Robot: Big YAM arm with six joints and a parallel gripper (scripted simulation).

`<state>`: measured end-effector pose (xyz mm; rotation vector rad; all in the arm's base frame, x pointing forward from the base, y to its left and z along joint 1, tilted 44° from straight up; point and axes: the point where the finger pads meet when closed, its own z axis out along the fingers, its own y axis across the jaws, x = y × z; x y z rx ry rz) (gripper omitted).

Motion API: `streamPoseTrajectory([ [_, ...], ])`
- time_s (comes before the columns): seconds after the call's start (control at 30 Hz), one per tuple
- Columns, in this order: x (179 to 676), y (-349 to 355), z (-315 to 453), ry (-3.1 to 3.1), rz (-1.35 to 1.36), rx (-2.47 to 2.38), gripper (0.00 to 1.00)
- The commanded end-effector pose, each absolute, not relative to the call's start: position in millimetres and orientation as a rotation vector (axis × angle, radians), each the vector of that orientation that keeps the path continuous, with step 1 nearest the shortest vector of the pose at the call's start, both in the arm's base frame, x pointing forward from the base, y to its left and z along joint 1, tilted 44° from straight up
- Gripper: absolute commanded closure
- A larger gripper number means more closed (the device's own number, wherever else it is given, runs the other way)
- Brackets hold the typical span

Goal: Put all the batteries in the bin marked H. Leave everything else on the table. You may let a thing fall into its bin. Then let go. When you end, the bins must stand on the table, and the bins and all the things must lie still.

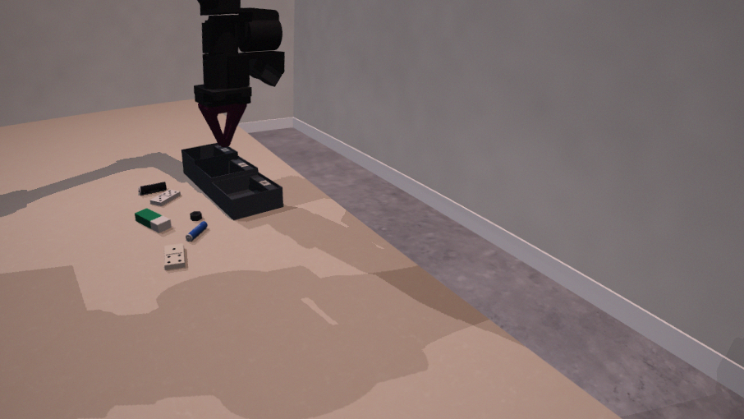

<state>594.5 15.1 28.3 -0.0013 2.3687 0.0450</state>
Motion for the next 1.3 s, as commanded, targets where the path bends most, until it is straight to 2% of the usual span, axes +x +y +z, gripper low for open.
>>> streamPoseTrajectory([
  [0.0,594,9,46,2.338,0.048,0.032,0.91],
  [0.87,639,15,-13,2.355,0.048,0.019,0.91],
  [1.27,638,15,-16,2.361,0.048,0.018,0.91],
])
